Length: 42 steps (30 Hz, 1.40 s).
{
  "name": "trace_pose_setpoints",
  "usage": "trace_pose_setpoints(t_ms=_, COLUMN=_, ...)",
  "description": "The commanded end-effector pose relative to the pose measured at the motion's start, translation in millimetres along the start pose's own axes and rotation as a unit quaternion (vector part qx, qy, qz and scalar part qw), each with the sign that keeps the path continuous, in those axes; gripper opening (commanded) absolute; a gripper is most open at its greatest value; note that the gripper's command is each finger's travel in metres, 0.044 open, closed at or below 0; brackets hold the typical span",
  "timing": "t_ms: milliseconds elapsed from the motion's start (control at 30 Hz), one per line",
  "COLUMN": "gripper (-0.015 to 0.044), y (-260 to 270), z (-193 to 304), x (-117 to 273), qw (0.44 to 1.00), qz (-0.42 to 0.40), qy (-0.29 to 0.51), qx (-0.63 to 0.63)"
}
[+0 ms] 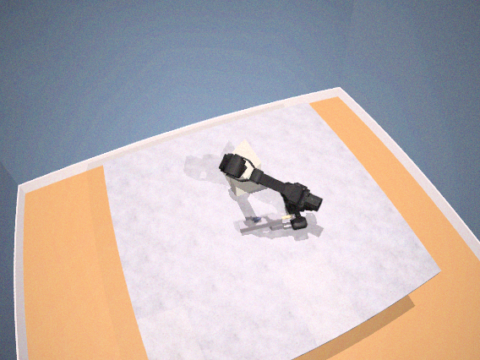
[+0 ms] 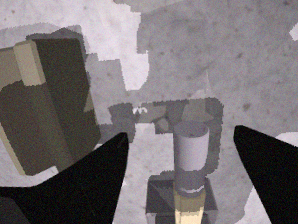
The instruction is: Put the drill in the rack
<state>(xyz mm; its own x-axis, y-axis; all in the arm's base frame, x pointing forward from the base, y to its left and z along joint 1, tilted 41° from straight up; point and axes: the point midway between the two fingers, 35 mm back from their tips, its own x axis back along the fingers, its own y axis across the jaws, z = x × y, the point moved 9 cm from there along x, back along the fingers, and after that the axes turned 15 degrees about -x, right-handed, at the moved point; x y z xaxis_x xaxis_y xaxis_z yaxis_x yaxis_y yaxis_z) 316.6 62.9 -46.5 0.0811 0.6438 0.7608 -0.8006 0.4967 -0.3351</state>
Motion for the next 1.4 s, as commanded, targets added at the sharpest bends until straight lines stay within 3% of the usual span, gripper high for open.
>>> trace_pose_setpoints(t_ms=0, gripper=0.0230, y=0.0, z=-0.1, x=0.0, qw=1.000, qz=0.000, qy=0.000, qx=0.000)
trace_pose_setpoints(t_ms=267, gripper=0.0020, y=0.0, z=-0.1, x=0.0, qw=1.000, qz=0.000, qy=0.000, qx=0.000)
trace_pose_setpoints(t_ms=367, gripper=0.0000, y=0.0, z=-0.1, x=0.0, qw=1.000, qz=0.000, qy=0.000, qx=0.000)
trace_pose_setpoints(t_ms=1367, gripper=0.0000, y=2.0, z=0.2, x=4.5, qw=1.000, qz=0.002, qy=0.001, qx=0.002)
